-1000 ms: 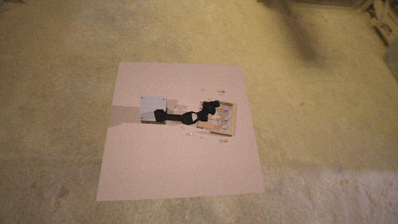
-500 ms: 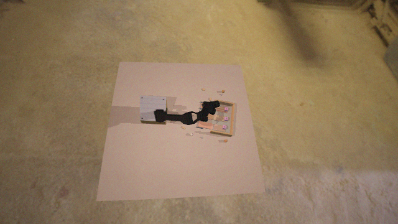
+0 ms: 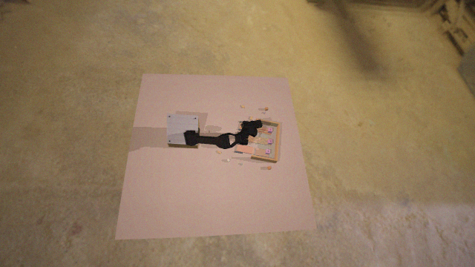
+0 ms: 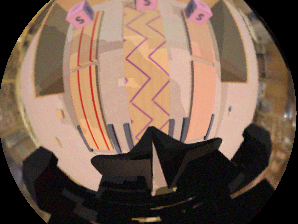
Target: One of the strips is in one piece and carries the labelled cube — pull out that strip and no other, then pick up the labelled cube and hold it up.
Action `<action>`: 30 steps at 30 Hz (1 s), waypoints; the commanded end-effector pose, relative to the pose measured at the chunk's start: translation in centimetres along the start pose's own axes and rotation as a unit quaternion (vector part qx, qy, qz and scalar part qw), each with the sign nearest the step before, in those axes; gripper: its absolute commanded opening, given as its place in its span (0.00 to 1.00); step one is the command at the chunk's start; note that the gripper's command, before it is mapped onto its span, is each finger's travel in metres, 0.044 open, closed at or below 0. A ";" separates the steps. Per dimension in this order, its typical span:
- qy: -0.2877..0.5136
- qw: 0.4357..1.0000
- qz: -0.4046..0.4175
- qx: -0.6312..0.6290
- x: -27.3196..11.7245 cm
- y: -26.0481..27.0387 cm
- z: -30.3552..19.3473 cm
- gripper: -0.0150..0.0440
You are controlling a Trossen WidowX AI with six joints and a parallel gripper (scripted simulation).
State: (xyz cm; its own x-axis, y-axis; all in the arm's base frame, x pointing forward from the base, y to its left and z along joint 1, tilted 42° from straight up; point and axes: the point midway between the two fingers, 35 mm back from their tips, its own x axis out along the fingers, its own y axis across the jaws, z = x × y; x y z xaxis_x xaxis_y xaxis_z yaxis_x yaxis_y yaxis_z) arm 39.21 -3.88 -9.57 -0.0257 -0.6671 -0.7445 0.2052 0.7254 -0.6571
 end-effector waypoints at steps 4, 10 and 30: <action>0.000 1.000 -0.002 -0.003 0.2 -0.1 0.0 0.25; 0.000 1.000 -0.002 -0.003 0.3 0.0 0.0 0.25; 0.000 1.000 -0.002 -0.003 0.4 0.1 -2.6 0.25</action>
State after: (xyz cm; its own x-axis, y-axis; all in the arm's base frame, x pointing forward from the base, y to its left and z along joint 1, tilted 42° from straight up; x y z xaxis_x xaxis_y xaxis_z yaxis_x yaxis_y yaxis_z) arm 37.74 -3.53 -9.87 -0.0125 -0.6694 -0.7428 0.2019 0.7259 -0.6575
